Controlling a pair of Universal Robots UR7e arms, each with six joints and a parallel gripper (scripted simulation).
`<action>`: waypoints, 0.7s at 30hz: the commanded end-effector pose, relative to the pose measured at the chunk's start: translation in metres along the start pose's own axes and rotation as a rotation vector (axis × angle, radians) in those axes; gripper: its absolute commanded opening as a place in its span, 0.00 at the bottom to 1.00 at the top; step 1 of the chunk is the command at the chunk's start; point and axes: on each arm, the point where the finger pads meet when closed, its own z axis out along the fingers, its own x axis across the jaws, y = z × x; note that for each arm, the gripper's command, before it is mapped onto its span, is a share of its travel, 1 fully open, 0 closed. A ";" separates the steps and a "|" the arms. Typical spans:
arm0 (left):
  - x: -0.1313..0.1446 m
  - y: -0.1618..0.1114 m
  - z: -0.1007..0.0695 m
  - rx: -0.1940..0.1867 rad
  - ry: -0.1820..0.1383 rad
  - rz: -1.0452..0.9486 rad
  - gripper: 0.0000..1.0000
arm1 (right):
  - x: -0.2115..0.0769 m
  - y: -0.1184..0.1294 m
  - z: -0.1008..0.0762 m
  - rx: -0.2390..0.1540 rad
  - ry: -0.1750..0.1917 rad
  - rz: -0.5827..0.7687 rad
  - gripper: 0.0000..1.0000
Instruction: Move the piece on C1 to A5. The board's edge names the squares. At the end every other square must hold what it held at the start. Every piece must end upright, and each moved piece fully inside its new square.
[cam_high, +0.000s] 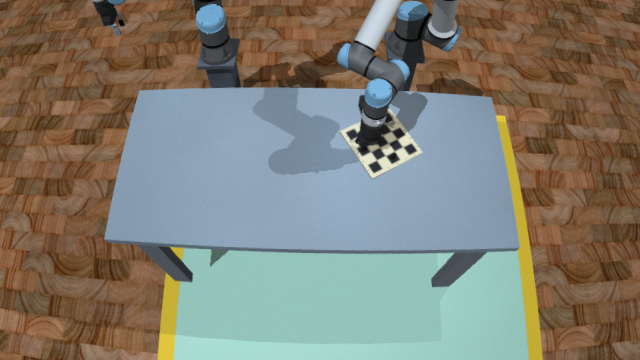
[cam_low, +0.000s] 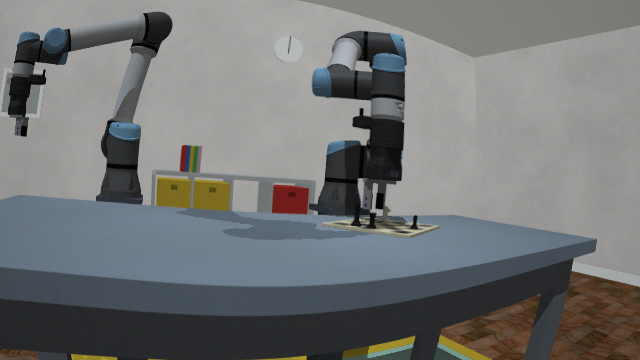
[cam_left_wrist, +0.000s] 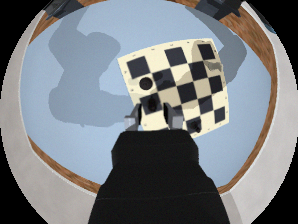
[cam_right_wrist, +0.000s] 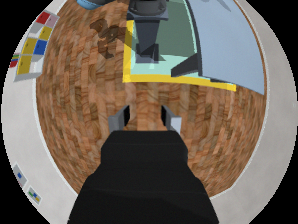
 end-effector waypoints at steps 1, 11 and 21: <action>0.000 0.000 -0.001 -0.001 -0.001 0.000 0.73 | 0.000 0.000 0.000 -0.001 0.000 0.000 1.00; 0.000 0.000 0.004 -0.001 -0.001 0.000 0.73 | 0.000 0.000 0.000 -0.001 0.000 0.000 1.00; 0.000 0.000 0.019 -0.001 -0.001 0.000 0.73 | 0.000 0.000 0.000 -0.001 0.000 0.000 1.00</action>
